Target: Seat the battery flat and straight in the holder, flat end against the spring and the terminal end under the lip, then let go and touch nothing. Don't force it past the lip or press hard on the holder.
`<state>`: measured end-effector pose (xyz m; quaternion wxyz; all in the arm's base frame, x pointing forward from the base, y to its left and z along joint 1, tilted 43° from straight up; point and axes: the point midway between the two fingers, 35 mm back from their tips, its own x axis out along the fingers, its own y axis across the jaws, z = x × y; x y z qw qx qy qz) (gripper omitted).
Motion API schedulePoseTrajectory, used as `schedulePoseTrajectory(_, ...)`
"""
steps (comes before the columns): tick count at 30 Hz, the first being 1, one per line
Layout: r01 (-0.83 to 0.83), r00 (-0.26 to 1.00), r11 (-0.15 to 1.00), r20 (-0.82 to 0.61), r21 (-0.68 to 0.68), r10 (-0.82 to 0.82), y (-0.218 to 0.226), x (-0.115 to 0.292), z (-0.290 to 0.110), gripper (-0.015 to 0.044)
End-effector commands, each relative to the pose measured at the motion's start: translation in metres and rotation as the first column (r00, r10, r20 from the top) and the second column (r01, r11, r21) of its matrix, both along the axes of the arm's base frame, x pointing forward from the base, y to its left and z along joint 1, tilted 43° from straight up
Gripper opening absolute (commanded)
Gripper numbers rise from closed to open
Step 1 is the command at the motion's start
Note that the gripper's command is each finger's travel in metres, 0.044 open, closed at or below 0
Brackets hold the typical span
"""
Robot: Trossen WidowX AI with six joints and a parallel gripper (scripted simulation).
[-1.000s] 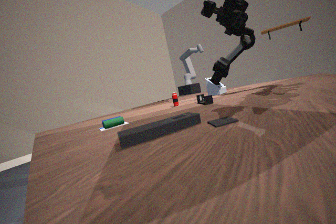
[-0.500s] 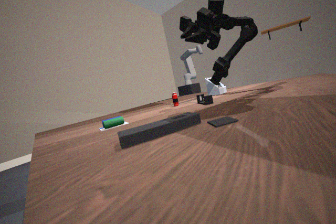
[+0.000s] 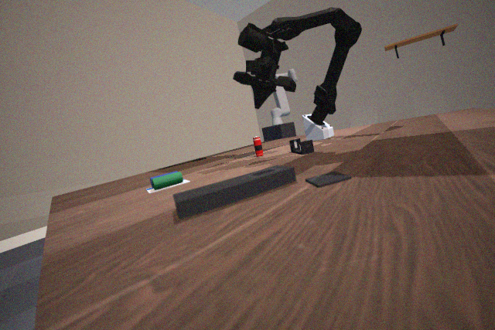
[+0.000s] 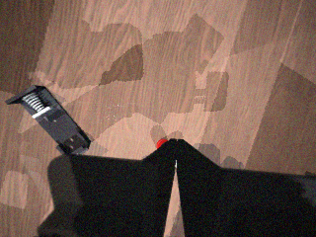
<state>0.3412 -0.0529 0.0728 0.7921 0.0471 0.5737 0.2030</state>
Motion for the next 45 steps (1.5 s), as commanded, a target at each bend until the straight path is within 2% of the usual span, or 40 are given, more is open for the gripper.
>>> schedulePoseTrajectory(1,0.018,0.95,0.939,-0.298,0.343,0.091,-0.005,-0.03,-0.036,0.0)
schedulePoseTrajectory(14,0.021,0.948,0.936,-0.303,0.352,0.093,-0.004,-0.03,-0.037,0.0)
schedulePoseTrajectory(25,0.021,0.949,0.935,-0.302,0.354,0.094,0.05,-0.032,-0.095,0.0)
schedulePoseTrajectory(45,0.021,0.949,0.936,-0.302,0.352,0.092,0.031,-0.027,-0.111,0.0)
